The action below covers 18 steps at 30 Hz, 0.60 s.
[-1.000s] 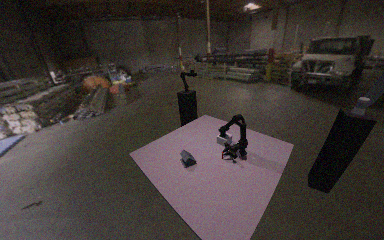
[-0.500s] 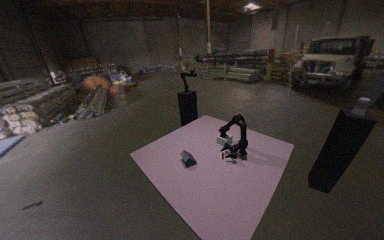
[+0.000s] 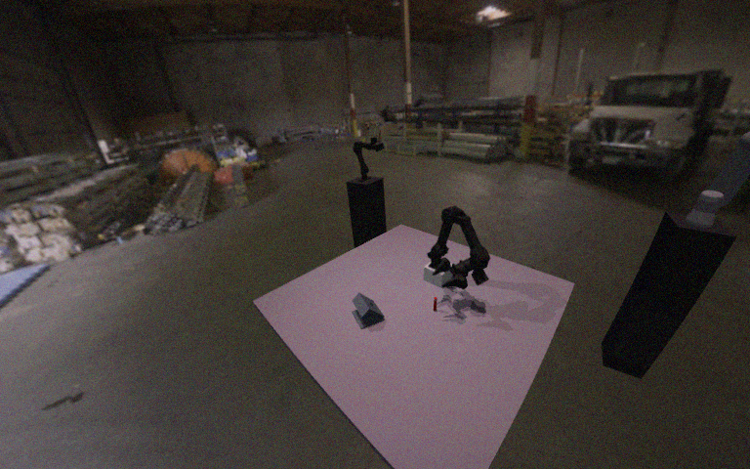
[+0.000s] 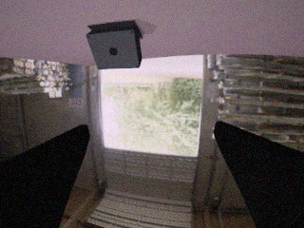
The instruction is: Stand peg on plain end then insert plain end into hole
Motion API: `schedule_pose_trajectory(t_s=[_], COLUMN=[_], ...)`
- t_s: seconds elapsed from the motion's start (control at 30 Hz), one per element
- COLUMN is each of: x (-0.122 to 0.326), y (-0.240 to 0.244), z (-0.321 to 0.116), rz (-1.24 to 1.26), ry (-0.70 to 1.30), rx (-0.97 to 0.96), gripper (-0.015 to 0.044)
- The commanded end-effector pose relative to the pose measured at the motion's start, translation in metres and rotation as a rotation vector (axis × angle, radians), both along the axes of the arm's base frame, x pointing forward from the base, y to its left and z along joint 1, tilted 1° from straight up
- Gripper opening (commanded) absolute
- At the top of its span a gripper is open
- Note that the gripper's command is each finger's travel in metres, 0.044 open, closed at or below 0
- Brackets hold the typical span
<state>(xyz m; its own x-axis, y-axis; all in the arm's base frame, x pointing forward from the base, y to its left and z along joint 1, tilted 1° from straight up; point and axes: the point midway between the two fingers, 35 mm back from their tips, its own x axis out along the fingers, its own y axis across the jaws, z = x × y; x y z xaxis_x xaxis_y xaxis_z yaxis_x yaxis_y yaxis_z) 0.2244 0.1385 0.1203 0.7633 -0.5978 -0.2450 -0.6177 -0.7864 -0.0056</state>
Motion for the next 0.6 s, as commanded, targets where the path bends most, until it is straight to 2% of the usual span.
schedule_pose_trajectory(t_s=[0.0,0.17,0.57], x=[-0.004,-0.004,-0.007], y=[-0.007,-0.012,-0.043], z=[0.026,0.022,-0.01], rz=[-0.002,-0.037,-0.255], ry=[0.004,0.04,0.355], rx=[-0.003,0.004,0.116], gripper=[0.044,0.044,0.044])
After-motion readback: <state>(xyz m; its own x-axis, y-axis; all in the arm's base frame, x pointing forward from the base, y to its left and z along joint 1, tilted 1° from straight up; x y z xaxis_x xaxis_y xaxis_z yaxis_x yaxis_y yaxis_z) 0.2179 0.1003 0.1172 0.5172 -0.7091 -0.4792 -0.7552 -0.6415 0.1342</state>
